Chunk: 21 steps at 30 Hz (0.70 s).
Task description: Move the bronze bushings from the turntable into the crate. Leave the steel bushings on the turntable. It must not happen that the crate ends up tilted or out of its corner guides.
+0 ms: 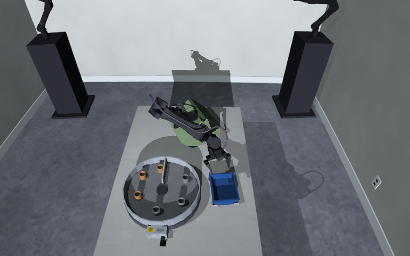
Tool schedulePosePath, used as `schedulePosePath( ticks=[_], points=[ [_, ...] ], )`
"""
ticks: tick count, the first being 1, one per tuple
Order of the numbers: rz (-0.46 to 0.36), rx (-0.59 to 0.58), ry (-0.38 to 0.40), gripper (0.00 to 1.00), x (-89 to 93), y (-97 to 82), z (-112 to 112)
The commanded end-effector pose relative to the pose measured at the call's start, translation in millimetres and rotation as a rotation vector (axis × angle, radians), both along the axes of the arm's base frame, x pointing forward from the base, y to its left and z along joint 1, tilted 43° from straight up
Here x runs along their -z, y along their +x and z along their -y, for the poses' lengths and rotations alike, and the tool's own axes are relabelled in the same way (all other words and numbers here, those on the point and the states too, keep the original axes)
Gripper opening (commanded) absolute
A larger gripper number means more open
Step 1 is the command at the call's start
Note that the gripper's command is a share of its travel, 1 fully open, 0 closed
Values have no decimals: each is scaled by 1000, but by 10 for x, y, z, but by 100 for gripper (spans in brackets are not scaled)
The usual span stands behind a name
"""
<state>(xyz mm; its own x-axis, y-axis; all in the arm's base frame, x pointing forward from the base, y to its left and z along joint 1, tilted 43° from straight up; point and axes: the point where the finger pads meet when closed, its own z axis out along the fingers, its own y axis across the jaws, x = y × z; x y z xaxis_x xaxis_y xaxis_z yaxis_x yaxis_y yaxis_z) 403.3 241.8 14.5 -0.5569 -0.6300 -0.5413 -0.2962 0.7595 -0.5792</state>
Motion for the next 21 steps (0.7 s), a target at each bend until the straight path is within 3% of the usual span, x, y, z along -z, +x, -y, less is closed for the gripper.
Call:
schedulePosePath(
  ticks=[1, 2, 3, 5, 6, 8, 9, 11, 12, 14, 15, 19, 20, 21],
  points=[
    [-33, 45, 2, 100, -316, 18, 59],
    [-33, 45, 2, 100, -316, 18, 59],
    [-43, 89, -4, 100, -477, 43, 229],
    [-43, 82, -5, 100, -478, 28, 202],
    [-58, 129, -7, 100, -633, 50, 396],
    [-58, 110, -8, 100, -633, 10, 317],
    [-73, 169, -10, 100, -787, 42, 566],
    [-72, 155, -11, 100, -789, 14, 506],
    [-85, 210, -14, 100, -943, 20, 742],
    [-84, 202, -15, 100, -944, 6, 708],
    [-97, 251, -18, 100, -1096, -15, 918],
    [-97, 237, -19, 100, -1096, -35, 864],
    [-115, 286, -15, 100, -1232, -67, 1078],
    [-114, 287, -17, 100, -1235, -67, 1081]
  ],
)
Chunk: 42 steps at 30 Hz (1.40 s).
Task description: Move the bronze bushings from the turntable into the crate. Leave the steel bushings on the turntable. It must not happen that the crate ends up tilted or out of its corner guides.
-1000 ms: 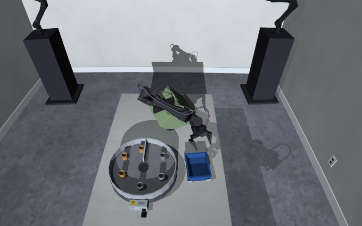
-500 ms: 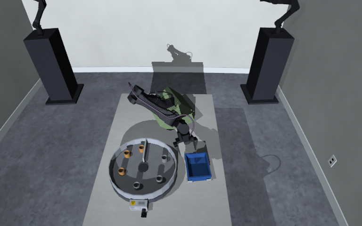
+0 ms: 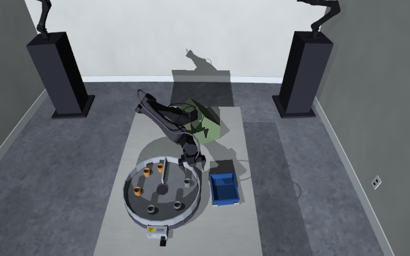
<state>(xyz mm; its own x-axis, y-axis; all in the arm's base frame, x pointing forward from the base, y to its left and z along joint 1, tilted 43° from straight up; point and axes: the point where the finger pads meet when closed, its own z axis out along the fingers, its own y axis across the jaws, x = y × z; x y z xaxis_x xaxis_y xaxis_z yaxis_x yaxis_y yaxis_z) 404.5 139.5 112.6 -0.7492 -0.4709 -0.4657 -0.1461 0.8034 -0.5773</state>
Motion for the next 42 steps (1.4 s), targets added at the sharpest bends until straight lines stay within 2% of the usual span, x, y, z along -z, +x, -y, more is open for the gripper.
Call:
schedulePosePath(
  ticks=[1, 3, 4, 5, 6, 8, 9, 10, 11, 15, 17, 20, 22, 23, 27, 30, 32, 33, 42],
  points=[
    [-26, 67, 1, 100, -403, -136, 236],
    [-24, 69, -3, 100, -407, -135, 242],
    [-35, 105, -6, 100, -541, -206, 403],
    [-36, 105, -4, 100, -539, -207, 401],
    [-46, 139, -8, 100, -666, -286, 556],
    [-47, 119, -7, 100, -664, -304, 479],
    [-59, 170, -5, 100, -776, -373, 692],
    [-60, 156, -4, 100, -773, -383, 641],
    [-69, 201, -7, 100, -883, -463, 826],
    [-68, 189, -9, 100, -886, -469, 783],
    [-86, 256, -10, 100, -1070, -645, 1060],
    [-89, 283, -19, 100, -1161, -731, 1174],
    [-101, 324, -22, 100, -1292, -893, 1340],
    [-102, 323, -21, 100, -1291, -894, 1339],
    [-119, 372, -23, 100, -1452, -1126, 1533],
    [-125, 374, -23, 100, -1500, -1205, 1552],
    [-125, 374, -23, 100, -1500, -1205, 1552],
    [-157, 380, -42, 100, -1421, -1171, 1552],
    [-144, 387, -33, 100, -1467, -1202, 1581]
  ],
)
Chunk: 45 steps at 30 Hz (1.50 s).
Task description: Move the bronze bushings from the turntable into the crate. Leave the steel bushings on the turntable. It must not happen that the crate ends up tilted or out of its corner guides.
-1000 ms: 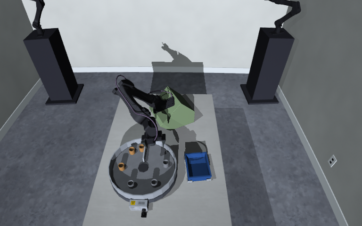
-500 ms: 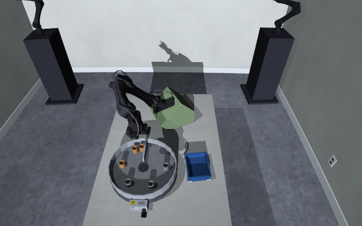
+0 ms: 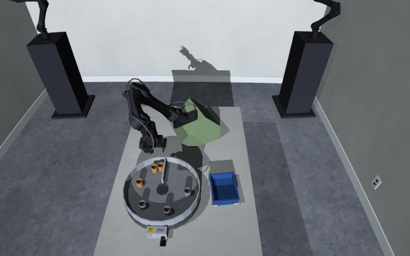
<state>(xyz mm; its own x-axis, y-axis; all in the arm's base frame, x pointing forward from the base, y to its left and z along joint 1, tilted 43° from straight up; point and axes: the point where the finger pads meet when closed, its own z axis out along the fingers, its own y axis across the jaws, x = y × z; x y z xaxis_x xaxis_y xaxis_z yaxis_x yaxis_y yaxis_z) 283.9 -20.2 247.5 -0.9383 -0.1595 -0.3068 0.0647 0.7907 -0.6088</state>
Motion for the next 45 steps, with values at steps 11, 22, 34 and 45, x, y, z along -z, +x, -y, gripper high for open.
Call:
schedulePosePath(
  ticks=[11, 22, 34, 45],
  points=[
    [24, 0, 8, 11, -117, 3, -15],
    [24, -1, 8, 11, -117, 3, -15],
    [24, -1, 8, 11, -117, 3, -15],
    [24, -1, 8, 18, -117, 3, -15]
  ],
)
